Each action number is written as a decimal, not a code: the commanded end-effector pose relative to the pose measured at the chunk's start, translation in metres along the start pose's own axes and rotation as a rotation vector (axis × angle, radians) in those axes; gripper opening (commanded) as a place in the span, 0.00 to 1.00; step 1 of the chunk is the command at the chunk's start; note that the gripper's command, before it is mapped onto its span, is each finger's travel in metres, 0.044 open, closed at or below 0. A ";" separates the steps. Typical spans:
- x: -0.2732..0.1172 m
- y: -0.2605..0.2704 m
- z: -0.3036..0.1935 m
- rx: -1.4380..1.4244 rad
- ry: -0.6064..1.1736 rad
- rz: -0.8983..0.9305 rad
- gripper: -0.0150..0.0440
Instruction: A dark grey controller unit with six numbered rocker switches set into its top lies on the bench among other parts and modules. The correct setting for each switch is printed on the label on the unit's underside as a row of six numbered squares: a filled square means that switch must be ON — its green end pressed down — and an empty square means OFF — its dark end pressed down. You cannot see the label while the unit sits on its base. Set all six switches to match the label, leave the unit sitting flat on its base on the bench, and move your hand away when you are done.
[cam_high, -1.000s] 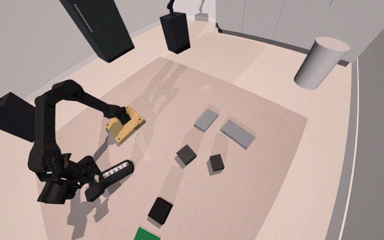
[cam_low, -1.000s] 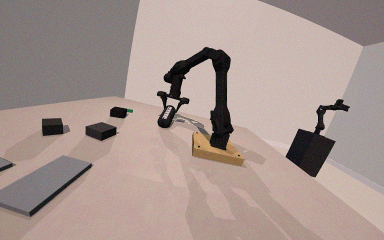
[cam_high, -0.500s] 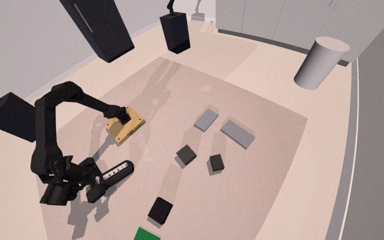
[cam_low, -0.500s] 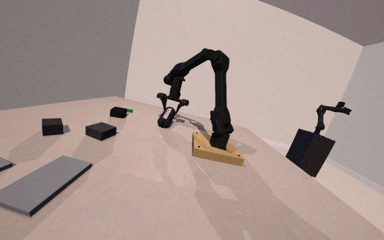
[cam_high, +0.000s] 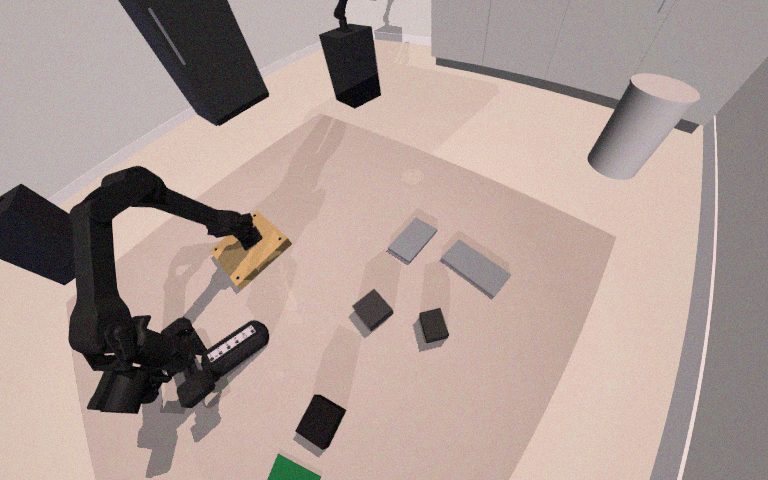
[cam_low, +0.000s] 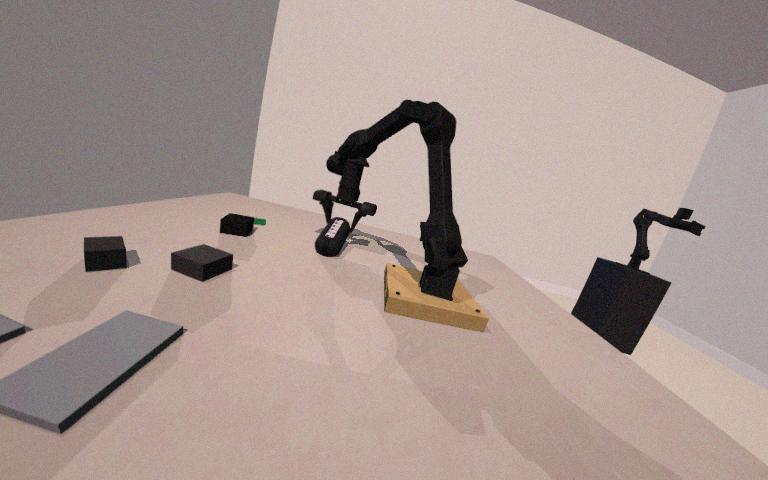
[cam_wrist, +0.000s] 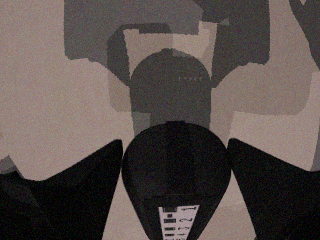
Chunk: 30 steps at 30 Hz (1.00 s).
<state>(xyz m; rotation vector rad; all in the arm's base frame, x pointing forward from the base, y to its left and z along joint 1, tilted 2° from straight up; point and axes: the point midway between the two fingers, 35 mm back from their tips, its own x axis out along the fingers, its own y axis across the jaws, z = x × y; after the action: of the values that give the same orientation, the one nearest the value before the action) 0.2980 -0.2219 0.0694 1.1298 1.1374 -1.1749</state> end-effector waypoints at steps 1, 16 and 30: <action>0.010 -0.002 -0.005 -0.013 0.027 -0.018 0.83; 0.022 -0.003 -0.003 -0.013 0.027 -0.018 0.83; 0.033 -0.003 -0.001 -0.013 0.027 -0.018 0.83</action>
<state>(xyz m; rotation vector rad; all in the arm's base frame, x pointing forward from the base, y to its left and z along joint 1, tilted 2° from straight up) 0.2989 -0.2271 0.0442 1.1287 1.1472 -1.1750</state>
